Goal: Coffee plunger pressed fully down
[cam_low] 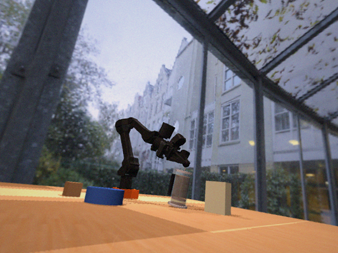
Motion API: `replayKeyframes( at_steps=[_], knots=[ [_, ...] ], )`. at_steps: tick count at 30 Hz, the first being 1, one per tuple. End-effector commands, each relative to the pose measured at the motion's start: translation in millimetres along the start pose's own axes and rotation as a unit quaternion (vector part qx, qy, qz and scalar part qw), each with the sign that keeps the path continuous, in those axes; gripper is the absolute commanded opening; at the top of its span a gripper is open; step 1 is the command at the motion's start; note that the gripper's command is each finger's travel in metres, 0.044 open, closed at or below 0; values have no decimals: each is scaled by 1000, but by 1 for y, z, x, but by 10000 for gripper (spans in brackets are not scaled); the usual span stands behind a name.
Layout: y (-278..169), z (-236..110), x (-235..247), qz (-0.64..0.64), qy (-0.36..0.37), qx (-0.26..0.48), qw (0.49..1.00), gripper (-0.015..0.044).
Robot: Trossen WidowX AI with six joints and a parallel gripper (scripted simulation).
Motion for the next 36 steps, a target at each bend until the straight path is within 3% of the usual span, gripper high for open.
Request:
replayKeyframes(
  at_steps=[1, 19, 31, 36],
  knots=[
    [-4, 3, 0, -4, 0, 10, 1000, 118],
    [0, 1, 0, 0, 0, 2, 1000, 118],
    [0, 1, 0, 0, 0, 2, 1000, 433],
    [6, -3, 0, -1, 0, 3, 1000, 440]
  ],
)
Point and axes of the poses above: the point midway between the two fingers, 35 mm back from their tips, its own z axis out along the fingers, its own x axis across the jaws, y = z × x, the point moved 5 cm from there along -z, back along the fingers, and after that the axes turned 1 degree about z, right-handed, at the moved point
